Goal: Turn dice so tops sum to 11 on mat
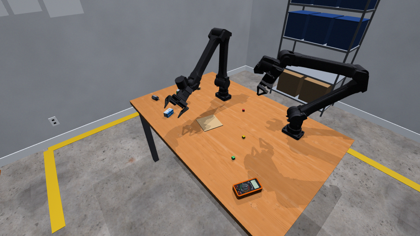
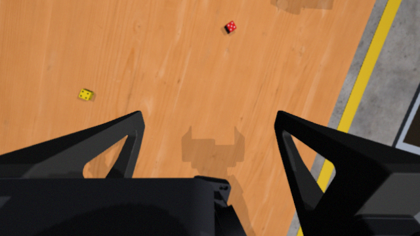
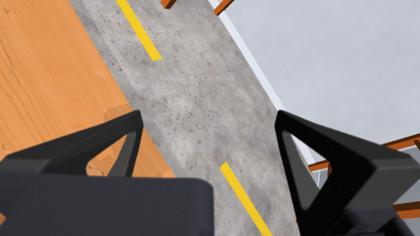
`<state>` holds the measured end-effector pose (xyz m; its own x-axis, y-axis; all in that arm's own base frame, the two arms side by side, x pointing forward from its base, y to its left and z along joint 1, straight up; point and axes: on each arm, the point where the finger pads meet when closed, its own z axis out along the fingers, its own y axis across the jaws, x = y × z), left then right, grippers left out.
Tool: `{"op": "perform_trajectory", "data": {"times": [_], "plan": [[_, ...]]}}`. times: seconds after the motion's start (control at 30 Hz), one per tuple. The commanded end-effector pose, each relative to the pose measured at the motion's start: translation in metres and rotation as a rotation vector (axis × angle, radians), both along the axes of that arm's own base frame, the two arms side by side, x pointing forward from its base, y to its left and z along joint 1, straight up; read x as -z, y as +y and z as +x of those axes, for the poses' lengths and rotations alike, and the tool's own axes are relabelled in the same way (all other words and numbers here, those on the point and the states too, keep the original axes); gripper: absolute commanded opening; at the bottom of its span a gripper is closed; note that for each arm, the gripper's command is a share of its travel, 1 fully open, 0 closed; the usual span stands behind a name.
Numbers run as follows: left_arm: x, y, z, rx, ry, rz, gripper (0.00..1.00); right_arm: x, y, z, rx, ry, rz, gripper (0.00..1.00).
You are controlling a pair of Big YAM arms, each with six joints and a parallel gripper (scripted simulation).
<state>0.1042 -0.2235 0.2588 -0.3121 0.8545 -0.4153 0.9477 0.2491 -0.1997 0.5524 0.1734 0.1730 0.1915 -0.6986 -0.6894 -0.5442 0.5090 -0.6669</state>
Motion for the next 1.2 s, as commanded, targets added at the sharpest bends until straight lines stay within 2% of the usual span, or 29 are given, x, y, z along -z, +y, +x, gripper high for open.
{"op": "perform_trajectory", "data": {"times": [0.0,0.77,1.17], "plan": [[-0.003,-0.001,0.001,0.0,-0.004,-0.006,1.0,-0.006,0.0,0.002,0.0,-0.011,0.002,1.0],[-0.003,-0.001,0.002,-0.003,-0.005,-0.007,1.0,-0.006,0.0,0.002,0.0,-0.011,0.002,1.0],[-0.005,-0.001,0.012,-0.036,-0.016,-0.015,1.0,-0.006,0.0,0.002,0.0,-0.011,0.002,1.0]]}}
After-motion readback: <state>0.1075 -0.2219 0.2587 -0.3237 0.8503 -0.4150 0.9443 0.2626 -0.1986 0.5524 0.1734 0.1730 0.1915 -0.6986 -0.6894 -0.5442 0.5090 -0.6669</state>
